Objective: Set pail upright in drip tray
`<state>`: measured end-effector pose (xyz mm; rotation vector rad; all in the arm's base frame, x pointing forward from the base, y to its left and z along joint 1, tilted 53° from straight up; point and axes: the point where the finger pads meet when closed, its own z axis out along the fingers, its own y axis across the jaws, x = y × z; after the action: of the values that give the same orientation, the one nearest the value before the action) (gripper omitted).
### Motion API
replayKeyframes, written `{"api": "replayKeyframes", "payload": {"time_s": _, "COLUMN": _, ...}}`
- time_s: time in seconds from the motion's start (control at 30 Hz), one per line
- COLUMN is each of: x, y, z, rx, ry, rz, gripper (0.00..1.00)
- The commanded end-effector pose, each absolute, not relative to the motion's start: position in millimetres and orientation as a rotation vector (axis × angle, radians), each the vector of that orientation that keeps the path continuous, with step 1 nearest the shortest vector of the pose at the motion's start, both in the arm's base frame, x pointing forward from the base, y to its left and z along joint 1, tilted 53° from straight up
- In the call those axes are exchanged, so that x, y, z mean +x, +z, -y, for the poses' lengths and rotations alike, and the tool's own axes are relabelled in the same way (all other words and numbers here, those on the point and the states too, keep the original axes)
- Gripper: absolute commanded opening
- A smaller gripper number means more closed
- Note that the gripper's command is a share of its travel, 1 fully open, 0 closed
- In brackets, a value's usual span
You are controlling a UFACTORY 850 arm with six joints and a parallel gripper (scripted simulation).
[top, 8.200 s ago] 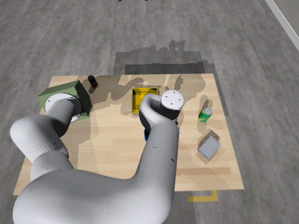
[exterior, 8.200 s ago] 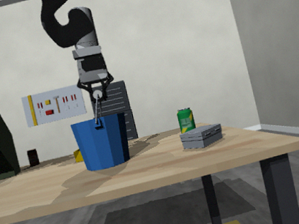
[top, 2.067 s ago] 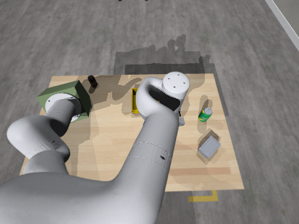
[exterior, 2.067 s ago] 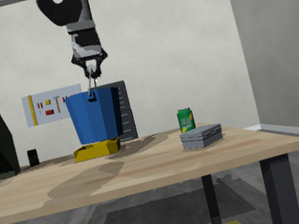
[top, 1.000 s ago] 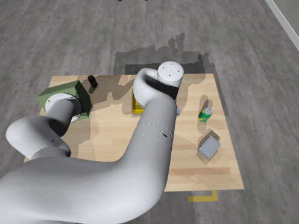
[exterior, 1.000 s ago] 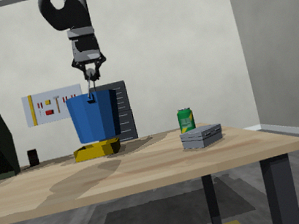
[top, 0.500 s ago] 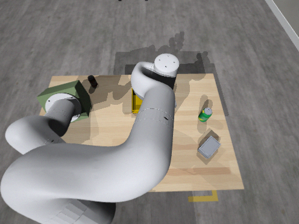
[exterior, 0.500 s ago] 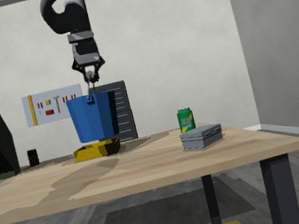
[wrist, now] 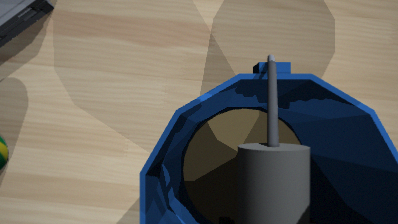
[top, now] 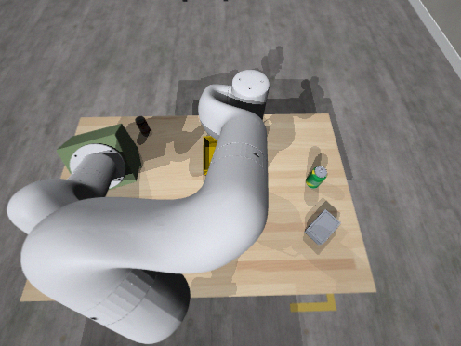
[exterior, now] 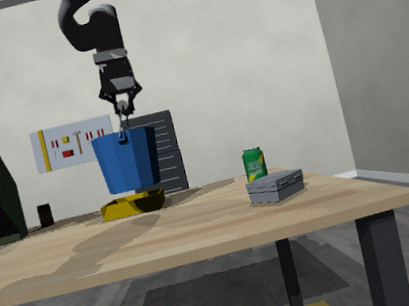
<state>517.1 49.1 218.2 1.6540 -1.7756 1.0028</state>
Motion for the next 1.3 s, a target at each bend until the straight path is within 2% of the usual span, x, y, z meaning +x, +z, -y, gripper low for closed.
{"api": "replayKeyframes", "payload": {"time_s": 0.0, "x": 517.0, "y": 205.4, "z": -59.6, "rx": 1.655, "ry": 1.004, "rz": 1.777, "gripper": 0.00}}
{"api": "replayKeyframes", "payload": {"time_s": 1.27, "x": 512.5, "y": 120.9, "z": -122.7, "rx": 1.655, "ry": 1.004, "rz": 1.777, "gripper": 0.00}}
